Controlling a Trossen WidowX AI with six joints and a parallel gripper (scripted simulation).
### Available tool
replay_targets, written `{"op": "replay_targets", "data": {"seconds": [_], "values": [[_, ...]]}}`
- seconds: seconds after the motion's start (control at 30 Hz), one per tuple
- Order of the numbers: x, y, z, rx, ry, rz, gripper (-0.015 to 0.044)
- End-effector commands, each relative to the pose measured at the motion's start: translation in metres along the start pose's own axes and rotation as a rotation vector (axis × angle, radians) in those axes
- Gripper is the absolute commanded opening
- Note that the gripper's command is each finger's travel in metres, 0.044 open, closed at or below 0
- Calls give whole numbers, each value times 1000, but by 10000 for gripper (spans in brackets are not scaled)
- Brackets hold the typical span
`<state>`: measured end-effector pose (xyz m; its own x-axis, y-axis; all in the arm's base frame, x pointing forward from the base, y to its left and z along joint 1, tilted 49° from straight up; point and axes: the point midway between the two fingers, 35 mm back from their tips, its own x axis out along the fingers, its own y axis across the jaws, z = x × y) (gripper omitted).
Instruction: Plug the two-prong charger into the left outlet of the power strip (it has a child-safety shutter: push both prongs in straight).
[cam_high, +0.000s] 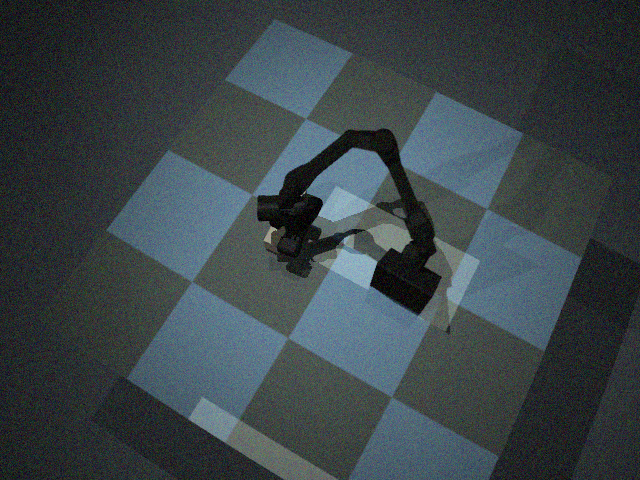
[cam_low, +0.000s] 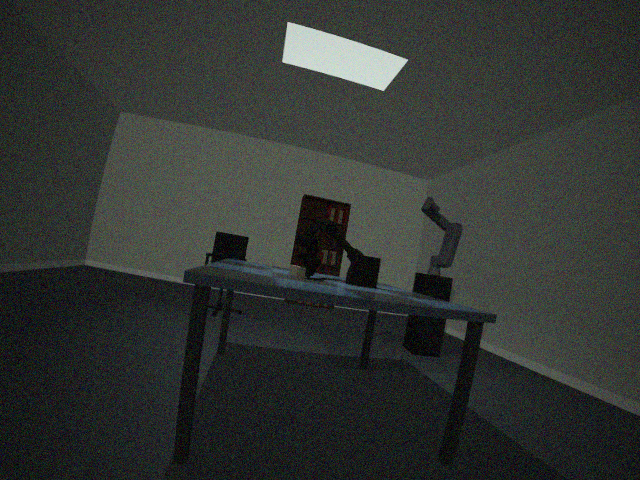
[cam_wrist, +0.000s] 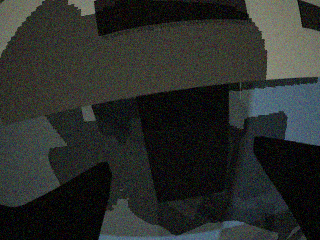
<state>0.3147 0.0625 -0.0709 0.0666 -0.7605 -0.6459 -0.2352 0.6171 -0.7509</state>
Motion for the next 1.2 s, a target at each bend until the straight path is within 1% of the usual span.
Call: {"op": "replay_targets", "data": {"seconds": [0.0,1.17], "values": [[1,1,-6,2,3,2,440],[4,1,-43,0,5,2,440]]}}
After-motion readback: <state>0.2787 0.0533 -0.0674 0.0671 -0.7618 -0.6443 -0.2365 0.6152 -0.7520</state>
